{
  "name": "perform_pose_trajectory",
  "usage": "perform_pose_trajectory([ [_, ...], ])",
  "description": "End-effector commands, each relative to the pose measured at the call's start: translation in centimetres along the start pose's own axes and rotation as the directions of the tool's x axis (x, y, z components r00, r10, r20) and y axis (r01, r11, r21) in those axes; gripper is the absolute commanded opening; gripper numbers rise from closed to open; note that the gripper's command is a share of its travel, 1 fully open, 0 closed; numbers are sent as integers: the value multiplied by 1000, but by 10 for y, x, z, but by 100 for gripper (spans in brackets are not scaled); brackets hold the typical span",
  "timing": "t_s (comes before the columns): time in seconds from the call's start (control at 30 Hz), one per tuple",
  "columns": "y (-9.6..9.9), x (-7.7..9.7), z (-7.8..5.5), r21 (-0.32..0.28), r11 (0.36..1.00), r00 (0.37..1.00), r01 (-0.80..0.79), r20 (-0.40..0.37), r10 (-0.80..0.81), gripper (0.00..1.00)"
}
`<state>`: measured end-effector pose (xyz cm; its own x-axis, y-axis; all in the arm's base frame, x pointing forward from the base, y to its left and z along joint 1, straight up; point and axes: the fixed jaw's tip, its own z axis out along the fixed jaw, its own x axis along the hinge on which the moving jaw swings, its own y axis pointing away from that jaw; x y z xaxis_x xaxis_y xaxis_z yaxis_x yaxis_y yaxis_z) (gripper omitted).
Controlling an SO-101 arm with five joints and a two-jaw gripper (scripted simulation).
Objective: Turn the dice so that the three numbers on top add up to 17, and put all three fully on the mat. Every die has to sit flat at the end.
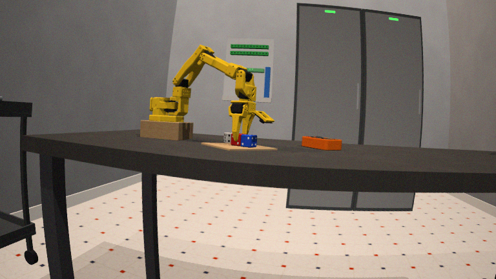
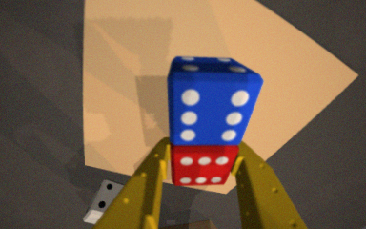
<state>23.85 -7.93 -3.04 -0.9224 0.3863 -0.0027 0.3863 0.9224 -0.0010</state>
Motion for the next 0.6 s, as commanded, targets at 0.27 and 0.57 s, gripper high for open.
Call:
perform_pose_trajectory([
  [0.27,-2,6,7,0,1000,1000,-1,-28,1,0],
  [0.57,-2,6,7,0,1000,1000,-1,-28,1,14],
])
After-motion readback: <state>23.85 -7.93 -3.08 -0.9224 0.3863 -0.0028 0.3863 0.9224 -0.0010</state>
